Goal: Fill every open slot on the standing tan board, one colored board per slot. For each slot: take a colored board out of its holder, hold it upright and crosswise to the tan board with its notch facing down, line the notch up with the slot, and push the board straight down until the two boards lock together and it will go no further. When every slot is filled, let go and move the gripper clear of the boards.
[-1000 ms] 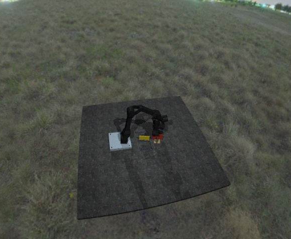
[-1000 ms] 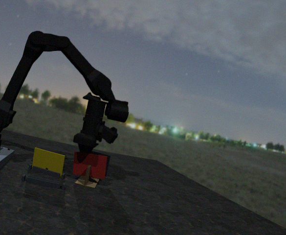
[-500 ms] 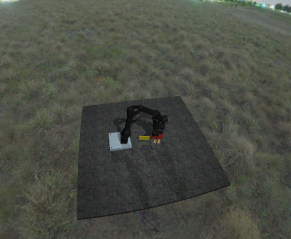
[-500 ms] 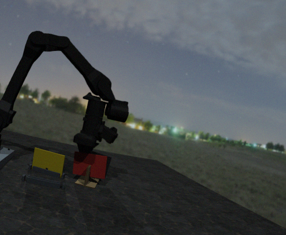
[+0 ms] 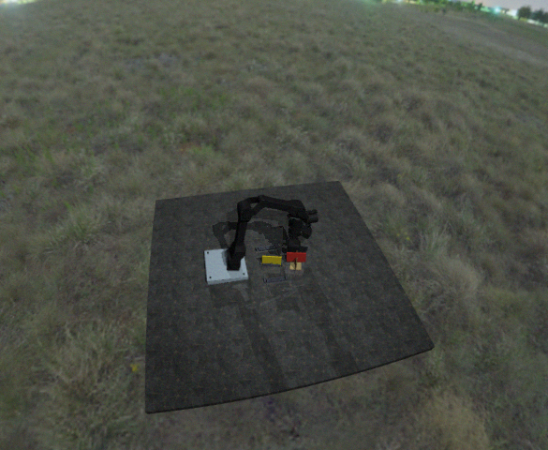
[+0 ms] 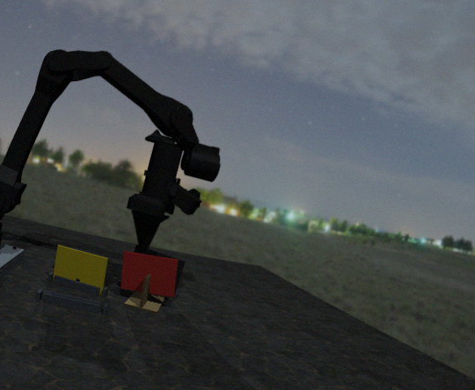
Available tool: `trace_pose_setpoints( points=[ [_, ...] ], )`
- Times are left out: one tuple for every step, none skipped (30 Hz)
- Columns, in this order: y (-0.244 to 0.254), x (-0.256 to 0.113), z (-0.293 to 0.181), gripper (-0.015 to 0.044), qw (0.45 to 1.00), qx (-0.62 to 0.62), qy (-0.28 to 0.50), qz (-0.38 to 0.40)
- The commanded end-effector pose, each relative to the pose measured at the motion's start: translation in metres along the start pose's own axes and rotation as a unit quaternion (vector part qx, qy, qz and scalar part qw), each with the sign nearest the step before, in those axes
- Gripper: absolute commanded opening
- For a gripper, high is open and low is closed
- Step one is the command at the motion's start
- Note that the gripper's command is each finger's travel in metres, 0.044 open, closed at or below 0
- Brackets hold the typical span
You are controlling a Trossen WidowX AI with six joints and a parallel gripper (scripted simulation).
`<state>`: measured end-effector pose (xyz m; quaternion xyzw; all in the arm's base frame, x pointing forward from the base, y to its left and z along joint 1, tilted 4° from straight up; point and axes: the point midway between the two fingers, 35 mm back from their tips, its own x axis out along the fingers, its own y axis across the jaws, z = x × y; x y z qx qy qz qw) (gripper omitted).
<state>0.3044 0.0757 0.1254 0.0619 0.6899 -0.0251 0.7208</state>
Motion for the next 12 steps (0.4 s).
trace_pose_setpoints(
  points=[
    [0.0002, -0.0301, -0.0001, 0.0168, 1.0, -0.001, -0.011, 0.004],
    [0.0002, -0.0301, -0.0001, 0.0168, 1.0, -0.001, -0.011, 0.004],
    [0.0006, -0.0301, 0.001, 0.0168, 1.0, -0.001, -0.011, 0.004],
    [0.0008, -0.0302, 0.0016, 0.0168, 1.0, -0.001, -0.011, 0.004],
    [0.0008, -0.0302, 0.0016, 0.0168, 1.0, -0.001, -0.011, 0.004],
    [0.0008, -0.0302, 0.0016, 0.0168, 1.0, -0.001, -0.011, 0.004],
    [0.0008, -0.0302, 0.0016, 0.0168, 1.0, -0.001, -0.011, 0.004],
    [0.0008, -0.0302, 0.0016, 0.0168, 1.0, -0.001, -0.011, 0.004],
    [0.0008, -0.0302, 0.0016, 0.0168, 1.0, -0.001, -0.011, 0.004],
    [0.0008, -0.0302, 0.0016, 0.0168, 1.0, -0.001, -0.011, 0.004],
    [0.0008, -0.0302, 0.0016, 0.0168, 1.0, -0.001, -0.011, 0.004],
    [0.0008, -0.0302, 0.0016, 0.0168, 1.0, -0.001, -0.011, 0.004]
  ],
)
